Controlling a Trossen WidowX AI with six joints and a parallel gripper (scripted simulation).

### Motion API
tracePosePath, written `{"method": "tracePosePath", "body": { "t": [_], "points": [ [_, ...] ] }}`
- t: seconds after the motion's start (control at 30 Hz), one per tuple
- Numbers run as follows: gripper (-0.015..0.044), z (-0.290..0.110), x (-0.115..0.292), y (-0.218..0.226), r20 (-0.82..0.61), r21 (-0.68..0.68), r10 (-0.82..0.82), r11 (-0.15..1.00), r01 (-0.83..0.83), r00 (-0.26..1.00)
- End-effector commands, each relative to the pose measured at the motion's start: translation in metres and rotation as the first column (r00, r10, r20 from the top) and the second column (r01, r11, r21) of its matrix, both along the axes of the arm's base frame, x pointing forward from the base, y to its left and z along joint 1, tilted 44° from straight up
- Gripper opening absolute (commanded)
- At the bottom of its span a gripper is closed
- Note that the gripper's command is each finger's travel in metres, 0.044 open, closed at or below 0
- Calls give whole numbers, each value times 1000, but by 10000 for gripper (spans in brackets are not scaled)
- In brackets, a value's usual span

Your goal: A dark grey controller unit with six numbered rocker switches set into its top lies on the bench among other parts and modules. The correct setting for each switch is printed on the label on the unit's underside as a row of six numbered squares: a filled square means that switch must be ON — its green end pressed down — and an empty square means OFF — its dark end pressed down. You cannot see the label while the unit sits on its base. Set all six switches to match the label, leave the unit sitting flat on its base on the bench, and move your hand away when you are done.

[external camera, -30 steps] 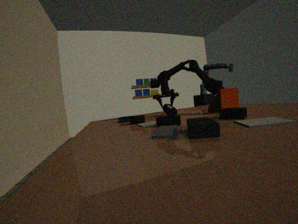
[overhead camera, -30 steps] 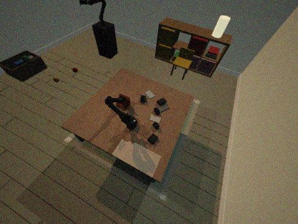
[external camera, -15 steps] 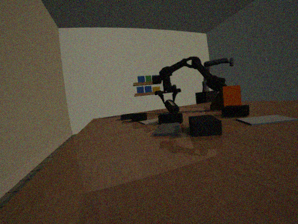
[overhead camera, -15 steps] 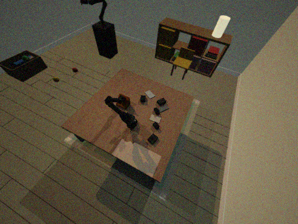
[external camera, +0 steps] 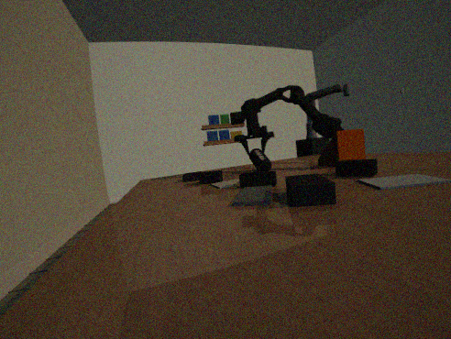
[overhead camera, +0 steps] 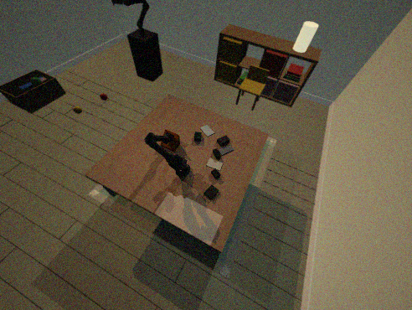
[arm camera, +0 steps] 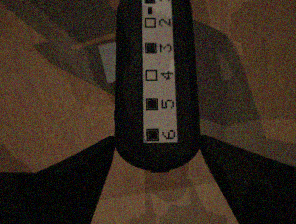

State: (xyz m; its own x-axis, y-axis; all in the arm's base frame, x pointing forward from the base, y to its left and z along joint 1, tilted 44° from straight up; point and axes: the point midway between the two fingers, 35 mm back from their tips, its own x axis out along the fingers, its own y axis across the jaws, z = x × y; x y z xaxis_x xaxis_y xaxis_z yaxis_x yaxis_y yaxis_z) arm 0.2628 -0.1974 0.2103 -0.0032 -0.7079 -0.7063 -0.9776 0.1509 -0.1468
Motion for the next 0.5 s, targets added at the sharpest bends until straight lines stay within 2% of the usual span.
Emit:
{"method": "tracePosePath", "body": {
  "t": [0.0, 0.47],
  "points": [
    [336, 0, 2, 6, 5, 6, 5, 1000, -5, 1000],
    [336, 1, 3, 17, 4, 7, 5, 1000, -5, 1000]
  ]
}}
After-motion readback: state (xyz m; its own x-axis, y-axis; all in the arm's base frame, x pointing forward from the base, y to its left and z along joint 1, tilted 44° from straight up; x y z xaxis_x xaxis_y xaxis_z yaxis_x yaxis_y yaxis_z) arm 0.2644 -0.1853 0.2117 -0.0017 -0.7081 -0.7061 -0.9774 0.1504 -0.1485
